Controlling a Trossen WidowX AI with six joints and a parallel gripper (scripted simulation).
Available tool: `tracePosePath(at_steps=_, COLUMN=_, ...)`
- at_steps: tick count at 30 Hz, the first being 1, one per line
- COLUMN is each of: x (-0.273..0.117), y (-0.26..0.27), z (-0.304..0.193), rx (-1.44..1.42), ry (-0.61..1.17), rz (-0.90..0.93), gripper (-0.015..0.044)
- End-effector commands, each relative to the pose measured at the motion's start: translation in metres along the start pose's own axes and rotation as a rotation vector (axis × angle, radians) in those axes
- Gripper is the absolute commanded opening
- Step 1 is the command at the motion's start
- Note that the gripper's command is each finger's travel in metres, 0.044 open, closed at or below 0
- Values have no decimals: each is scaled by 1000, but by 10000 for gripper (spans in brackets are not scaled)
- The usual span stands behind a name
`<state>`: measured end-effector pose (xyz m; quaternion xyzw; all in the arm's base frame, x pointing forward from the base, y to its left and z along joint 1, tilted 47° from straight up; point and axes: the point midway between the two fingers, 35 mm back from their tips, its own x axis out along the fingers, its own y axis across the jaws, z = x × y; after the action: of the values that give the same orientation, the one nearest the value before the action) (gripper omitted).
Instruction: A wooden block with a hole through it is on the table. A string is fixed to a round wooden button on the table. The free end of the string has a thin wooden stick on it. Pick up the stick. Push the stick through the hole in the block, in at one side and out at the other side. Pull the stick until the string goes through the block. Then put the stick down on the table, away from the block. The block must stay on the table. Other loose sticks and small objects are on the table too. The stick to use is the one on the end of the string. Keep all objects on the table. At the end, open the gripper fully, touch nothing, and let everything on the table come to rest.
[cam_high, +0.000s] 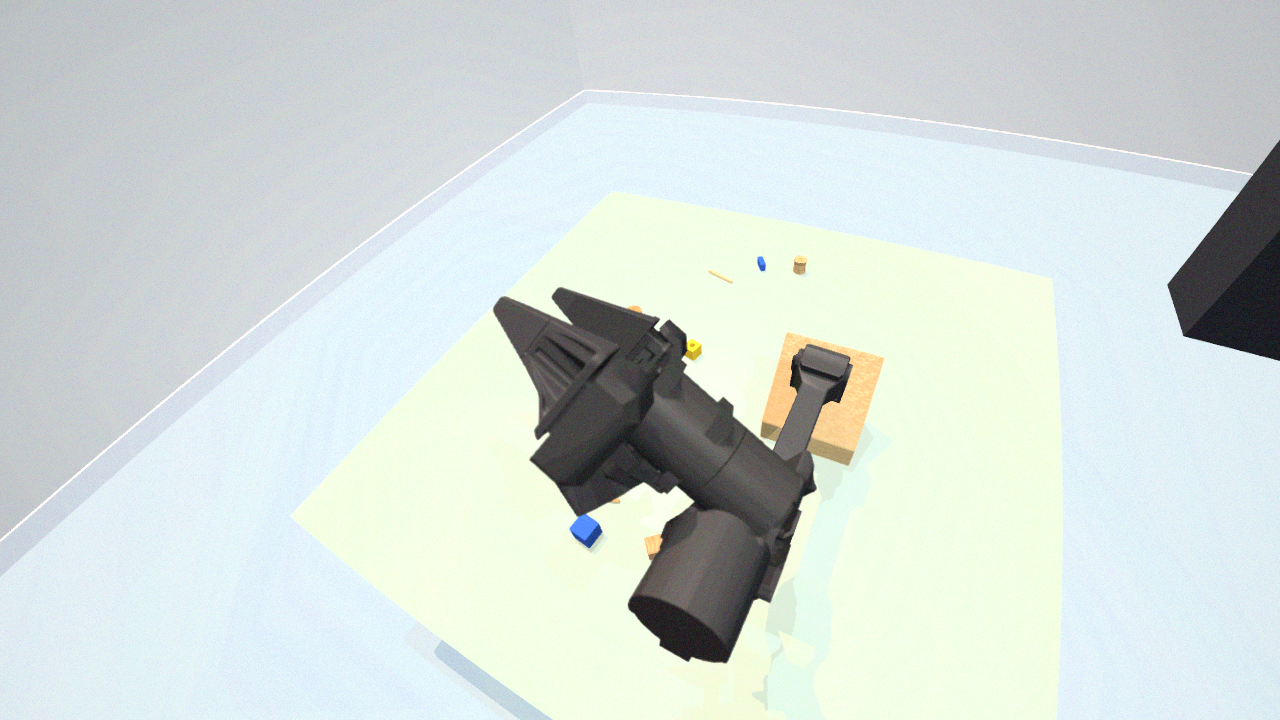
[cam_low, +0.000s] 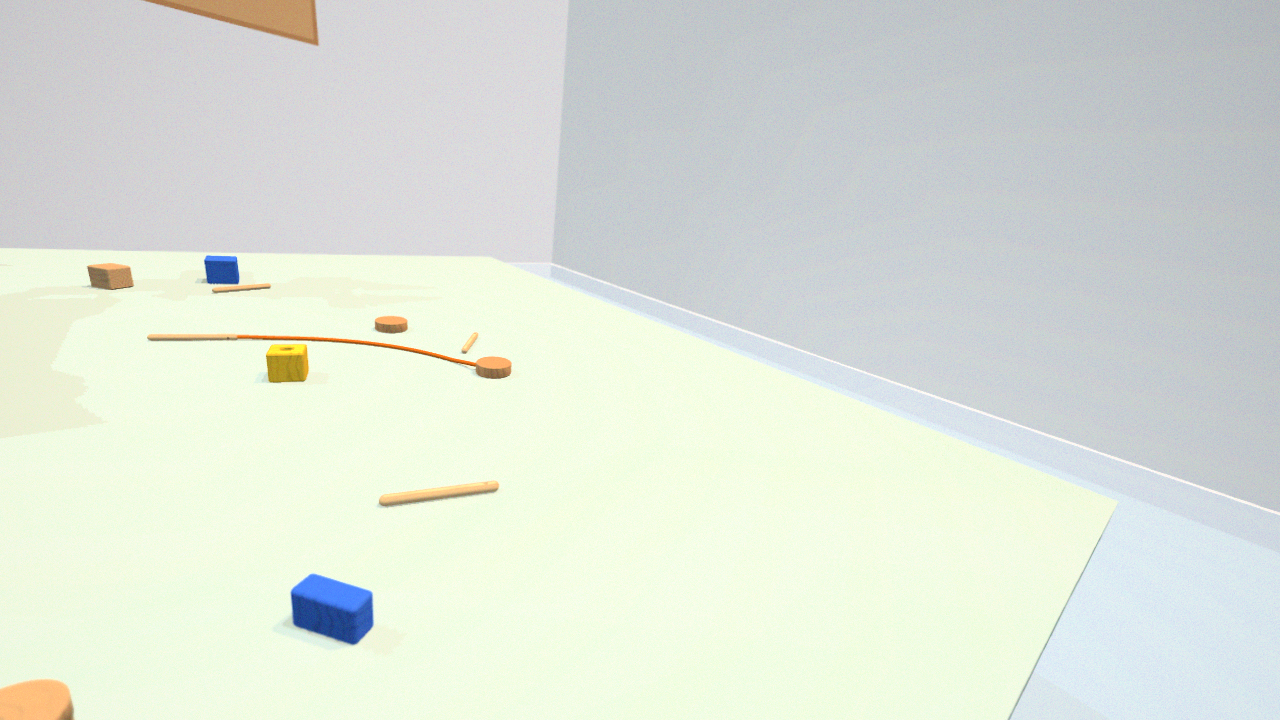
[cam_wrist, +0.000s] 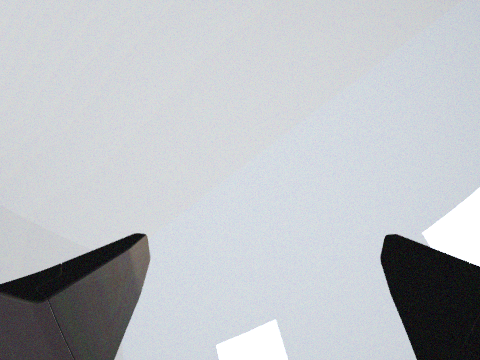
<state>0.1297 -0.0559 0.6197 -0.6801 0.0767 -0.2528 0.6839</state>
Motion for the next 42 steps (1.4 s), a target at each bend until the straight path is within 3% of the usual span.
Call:
tracePosePath(at_steps=1, x=0, y=0, z=0, rx=0, ry=0, rz=0, gripper=426)
tracePosePath(at_steps=5, x=5, y=3, z=-10, rx=19, ry=-4, rz=12, gripper=440)
tracePosePath(at_steps=10, x=35, y=31, z=-61, rx=122, ry=-30, rz=89, gripper=440)
tracePosePath(at_steps=21, x=130, y=168, z=-130, rx=398, ry=-142, rz=398, gripper=440)
tracePosePath(at_steps=33, x=183, y=358, z=-114, rx=518, ry=-241, rz=811, gripper=440)
tracePosePath(at_steps=42, x=167, y=510, z=-56, rx=563, ry=-383, rz=1180, gripper=440)
